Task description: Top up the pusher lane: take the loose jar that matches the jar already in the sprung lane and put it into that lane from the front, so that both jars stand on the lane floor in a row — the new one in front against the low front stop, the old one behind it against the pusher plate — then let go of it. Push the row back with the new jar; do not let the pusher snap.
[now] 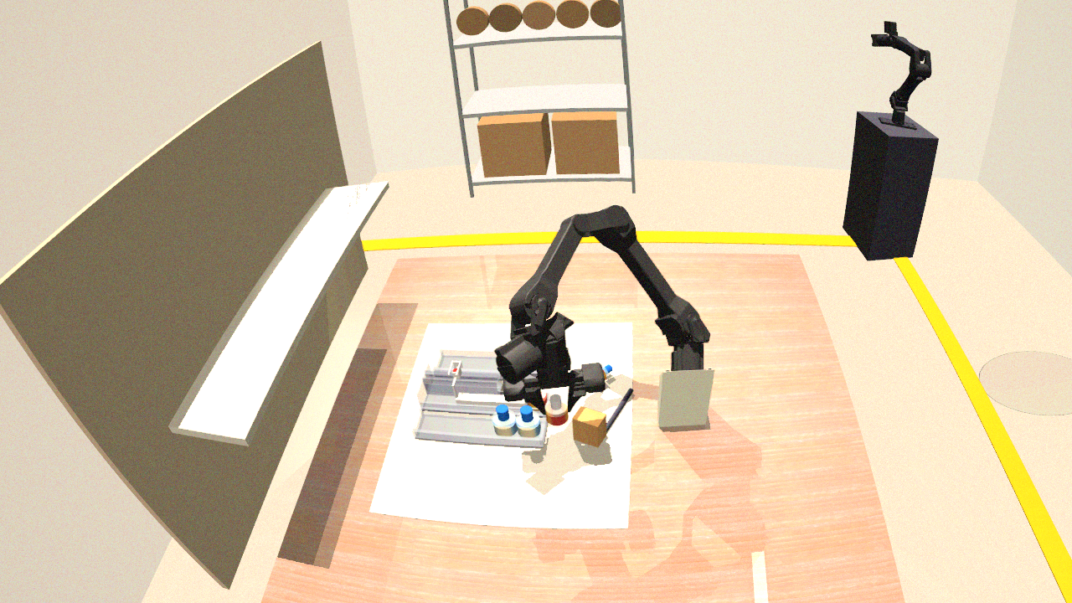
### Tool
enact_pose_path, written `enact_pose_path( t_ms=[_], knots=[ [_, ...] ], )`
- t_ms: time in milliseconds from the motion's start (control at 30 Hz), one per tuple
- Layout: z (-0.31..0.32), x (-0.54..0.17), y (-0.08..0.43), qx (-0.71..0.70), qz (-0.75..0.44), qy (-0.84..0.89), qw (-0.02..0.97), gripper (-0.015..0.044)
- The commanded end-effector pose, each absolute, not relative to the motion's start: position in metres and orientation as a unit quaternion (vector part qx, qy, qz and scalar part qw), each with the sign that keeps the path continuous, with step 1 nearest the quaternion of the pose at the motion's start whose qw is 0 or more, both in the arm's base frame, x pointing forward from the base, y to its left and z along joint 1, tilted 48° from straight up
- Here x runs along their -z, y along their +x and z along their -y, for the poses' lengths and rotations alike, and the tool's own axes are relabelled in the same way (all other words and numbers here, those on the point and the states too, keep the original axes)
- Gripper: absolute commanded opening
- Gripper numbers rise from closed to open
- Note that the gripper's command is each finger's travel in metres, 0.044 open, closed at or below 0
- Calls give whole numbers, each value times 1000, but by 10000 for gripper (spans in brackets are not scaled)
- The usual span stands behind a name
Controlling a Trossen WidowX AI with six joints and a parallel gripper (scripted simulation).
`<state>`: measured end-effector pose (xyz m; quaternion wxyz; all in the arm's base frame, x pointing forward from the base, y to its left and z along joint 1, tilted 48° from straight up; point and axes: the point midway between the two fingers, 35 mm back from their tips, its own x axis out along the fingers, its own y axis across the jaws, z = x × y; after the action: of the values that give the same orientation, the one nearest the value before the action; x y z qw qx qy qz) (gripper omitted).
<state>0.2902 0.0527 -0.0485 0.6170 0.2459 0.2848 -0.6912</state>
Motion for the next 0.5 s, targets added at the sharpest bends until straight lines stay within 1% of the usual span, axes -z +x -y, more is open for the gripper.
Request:
enact_pose_path(
  t_ms=[0,467],
  knots=[
    [-42,42,291,672,-326,208,632,0],
    [-8,25,293,598,-446,89,660,0]
  ],
)
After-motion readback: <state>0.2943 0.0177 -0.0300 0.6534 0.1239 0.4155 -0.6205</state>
